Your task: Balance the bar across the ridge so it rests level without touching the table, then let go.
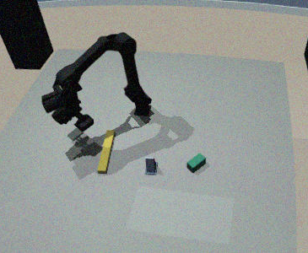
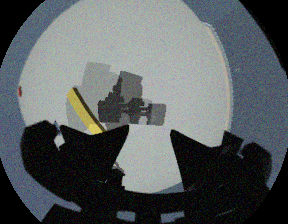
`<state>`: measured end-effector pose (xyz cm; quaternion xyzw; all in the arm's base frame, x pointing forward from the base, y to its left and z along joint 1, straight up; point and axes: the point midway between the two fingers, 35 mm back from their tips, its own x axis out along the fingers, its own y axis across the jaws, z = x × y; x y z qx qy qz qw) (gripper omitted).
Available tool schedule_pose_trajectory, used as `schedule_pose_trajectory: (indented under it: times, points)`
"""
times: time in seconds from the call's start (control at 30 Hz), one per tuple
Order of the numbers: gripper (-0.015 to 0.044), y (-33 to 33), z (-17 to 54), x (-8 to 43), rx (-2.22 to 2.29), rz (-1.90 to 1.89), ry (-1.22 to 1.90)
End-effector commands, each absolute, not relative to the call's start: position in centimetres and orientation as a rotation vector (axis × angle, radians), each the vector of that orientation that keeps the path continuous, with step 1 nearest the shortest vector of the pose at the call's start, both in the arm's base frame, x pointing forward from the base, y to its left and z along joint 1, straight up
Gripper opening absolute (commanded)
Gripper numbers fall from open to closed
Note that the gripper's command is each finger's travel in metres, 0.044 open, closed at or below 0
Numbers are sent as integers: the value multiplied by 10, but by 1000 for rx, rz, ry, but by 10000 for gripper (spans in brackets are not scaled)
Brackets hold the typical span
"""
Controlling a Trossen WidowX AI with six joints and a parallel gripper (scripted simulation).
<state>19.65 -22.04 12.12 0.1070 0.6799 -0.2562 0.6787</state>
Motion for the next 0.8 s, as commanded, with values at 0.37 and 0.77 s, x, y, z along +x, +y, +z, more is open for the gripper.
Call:
schedule_pose_trajectory:
  times: [0.37, 0.77]
  points:
    - [315, -136, 117, 219, 13, -134, 1558]
    - [315, -91, 116, 221, -113, 99, 1550]
